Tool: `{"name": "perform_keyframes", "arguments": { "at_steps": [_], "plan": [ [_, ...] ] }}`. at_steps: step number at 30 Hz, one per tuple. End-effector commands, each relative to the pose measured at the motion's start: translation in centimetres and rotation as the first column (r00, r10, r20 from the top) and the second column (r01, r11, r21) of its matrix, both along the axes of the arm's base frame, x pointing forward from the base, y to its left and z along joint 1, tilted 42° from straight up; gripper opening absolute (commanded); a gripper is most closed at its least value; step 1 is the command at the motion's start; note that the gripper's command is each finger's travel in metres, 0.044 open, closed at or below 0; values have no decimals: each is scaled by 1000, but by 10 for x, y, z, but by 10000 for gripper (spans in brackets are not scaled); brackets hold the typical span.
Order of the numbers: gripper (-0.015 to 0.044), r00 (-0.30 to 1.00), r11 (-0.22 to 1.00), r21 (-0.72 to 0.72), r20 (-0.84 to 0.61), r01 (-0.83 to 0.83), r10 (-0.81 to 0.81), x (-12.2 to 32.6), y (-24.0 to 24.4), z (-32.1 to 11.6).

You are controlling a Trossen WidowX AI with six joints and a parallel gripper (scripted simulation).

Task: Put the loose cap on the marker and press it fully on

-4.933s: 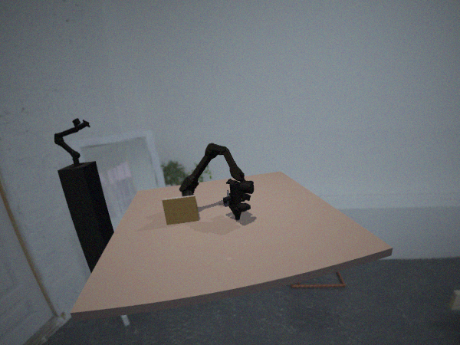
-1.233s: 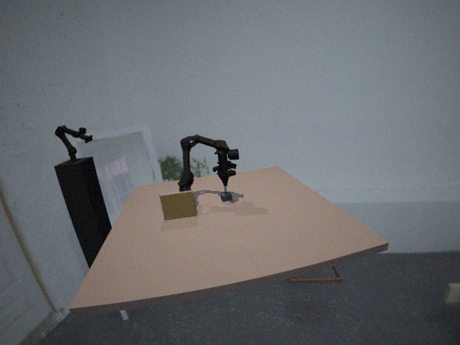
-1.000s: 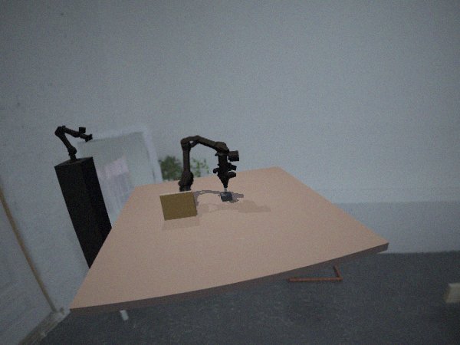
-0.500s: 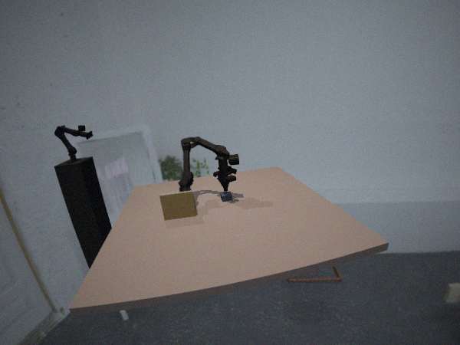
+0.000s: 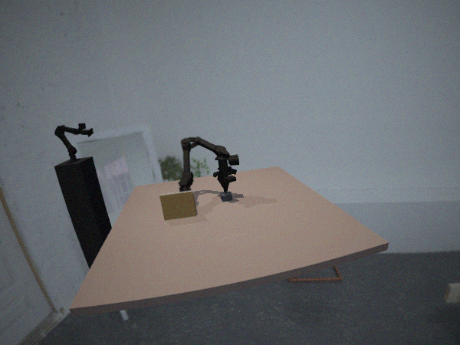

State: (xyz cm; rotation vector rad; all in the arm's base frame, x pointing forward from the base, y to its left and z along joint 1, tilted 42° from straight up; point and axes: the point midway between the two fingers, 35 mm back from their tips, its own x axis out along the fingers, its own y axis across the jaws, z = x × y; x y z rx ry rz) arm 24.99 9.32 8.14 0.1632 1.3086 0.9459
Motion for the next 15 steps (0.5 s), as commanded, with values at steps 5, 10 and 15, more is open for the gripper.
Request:
{"name": "perform_keyframes", "arguments": {
  "at_steps": [5,10,15],
  "plan": [
    [341,1000,1000,0,0,0,0,0,0,0],
    [440,1000,1000,0,0,0,0,0,0,0],
    [440,1000,1000,-6,0,1,-1,5,-36,38]
  ]
}}
